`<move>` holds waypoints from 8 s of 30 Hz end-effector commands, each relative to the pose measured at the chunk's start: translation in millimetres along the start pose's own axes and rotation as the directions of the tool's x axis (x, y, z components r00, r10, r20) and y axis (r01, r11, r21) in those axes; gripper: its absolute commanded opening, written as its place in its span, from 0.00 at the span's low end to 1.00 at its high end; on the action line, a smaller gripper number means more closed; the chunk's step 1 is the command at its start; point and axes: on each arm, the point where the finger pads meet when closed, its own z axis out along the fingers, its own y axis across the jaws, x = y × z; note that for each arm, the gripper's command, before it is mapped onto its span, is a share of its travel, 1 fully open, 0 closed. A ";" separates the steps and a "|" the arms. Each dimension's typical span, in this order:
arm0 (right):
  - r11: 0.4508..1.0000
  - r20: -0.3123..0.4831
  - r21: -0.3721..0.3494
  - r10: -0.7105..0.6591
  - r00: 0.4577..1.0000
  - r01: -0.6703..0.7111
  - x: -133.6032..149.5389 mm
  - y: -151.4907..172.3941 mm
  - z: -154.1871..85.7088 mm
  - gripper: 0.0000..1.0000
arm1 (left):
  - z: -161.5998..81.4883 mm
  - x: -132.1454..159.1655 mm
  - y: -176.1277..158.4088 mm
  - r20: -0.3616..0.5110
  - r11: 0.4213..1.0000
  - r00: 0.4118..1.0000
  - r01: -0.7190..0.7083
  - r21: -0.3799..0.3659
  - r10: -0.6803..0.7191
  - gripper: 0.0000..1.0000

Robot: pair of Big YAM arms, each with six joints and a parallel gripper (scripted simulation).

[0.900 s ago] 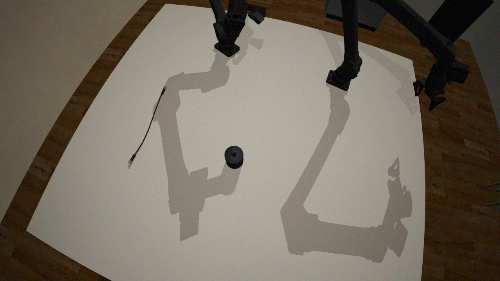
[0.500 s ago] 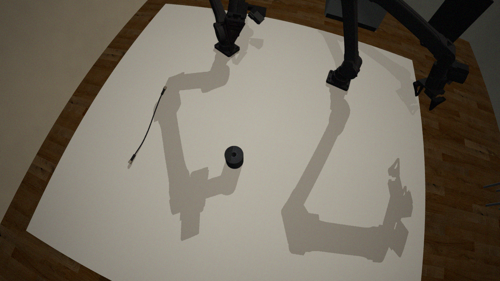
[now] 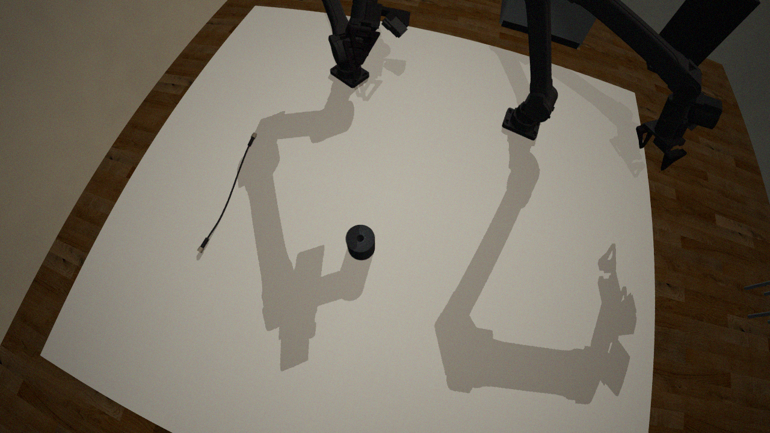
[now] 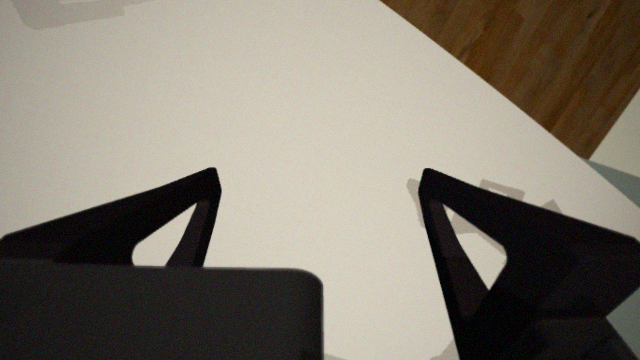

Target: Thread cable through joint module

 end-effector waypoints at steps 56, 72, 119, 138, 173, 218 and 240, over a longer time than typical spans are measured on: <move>0.568 -0.270 -0.337 0.706 0.655 -0.751 -25.0 -129.8 153.1 0.96 | -141.6 229.3 -279.3 0.580 0.249 0.461 -0.878 0.410 0.671 1.00; 0.237 -0.493 -0.326 0.783 0.379 -0.915 -30.5 -131.9 250.5 0.96 | -251.1 362.3 -295.6 0.809 -0.172 0.258 -0.901 0.399 0.529 1.00; -0.131 -0.774 -0.197 0.629 0.073 -0.972 -47.0 -43.6 397.9 0.96 | -378.3 509.8 -232.0 0.944 -0.564 0.207 -0.761 0.321 0.258 1.00; -0.127 -0.765 -0.203 0.640 0.076 -0.971 -53.6 -32.8 404.9 0.96 | -378.3 509.8 -232.0 0.944 -0.564 0.207 -0.761 0.321 0.258 1.00; -0.128 -0.754 -0.200 0.653 0.069 -0.971 -54.2 -33.5 403.8 0.70 | -366.0 507.4 -236.3 0.942 -0.550 0.196 -0.772 0.319 0.272 1.00; -0.130 -0.698 -0.196 0.715 0.045 -0.972 -39.7 -88.5 379.7 0.70 | -360.1 509.4 -236.2 0.941 -0.549 0.189 -0.772 0.319 0.281 1.00; -0.131 -0.706 -0.195 0.707 0.046 -0.972 -37.7 -86.6 372.8 0.70 | -360.1 509.4 -236.2 0.941 -0.549 0.189 -0.772 0.319 0.281 1.00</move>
